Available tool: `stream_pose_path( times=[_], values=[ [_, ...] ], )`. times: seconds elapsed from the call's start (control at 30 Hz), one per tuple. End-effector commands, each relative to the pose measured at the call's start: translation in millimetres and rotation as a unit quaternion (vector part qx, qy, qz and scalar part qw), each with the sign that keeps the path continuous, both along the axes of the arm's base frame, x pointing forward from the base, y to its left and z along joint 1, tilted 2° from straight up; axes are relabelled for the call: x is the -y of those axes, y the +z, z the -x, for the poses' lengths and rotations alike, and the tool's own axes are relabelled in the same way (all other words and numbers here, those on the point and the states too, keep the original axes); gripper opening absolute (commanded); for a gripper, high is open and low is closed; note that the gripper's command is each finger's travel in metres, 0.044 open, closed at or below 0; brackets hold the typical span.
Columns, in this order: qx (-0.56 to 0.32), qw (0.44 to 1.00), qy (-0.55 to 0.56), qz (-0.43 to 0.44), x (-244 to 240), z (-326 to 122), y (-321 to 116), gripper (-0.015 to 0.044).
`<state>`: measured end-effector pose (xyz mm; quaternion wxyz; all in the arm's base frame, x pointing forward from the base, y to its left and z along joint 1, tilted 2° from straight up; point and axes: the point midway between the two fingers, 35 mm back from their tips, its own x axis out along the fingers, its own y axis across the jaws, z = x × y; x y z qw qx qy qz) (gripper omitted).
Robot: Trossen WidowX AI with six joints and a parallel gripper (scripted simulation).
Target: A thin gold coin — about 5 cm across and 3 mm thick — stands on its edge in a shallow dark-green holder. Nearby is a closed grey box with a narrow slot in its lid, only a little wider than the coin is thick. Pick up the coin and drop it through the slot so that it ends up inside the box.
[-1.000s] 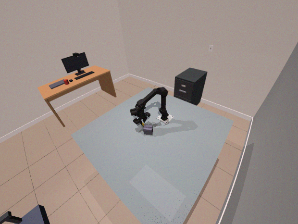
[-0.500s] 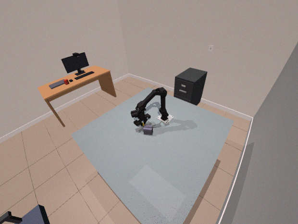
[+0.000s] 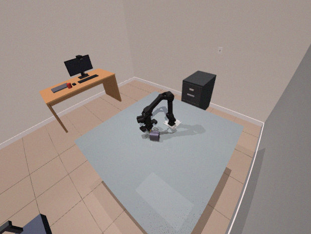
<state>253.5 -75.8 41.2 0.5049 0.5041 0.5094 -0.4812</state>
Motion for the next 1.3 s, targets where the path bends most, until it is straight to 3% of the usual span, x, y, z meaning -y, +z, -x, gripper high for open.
stream_pose_path(
  times=[0.0,1.27],
  values=[
    [-0.002,1.0,-0.003,0.001,0,1,-1,0.0],
    [-0.002,1.0,-0.003,0.001,3,0,88,0.0]
  ],
)
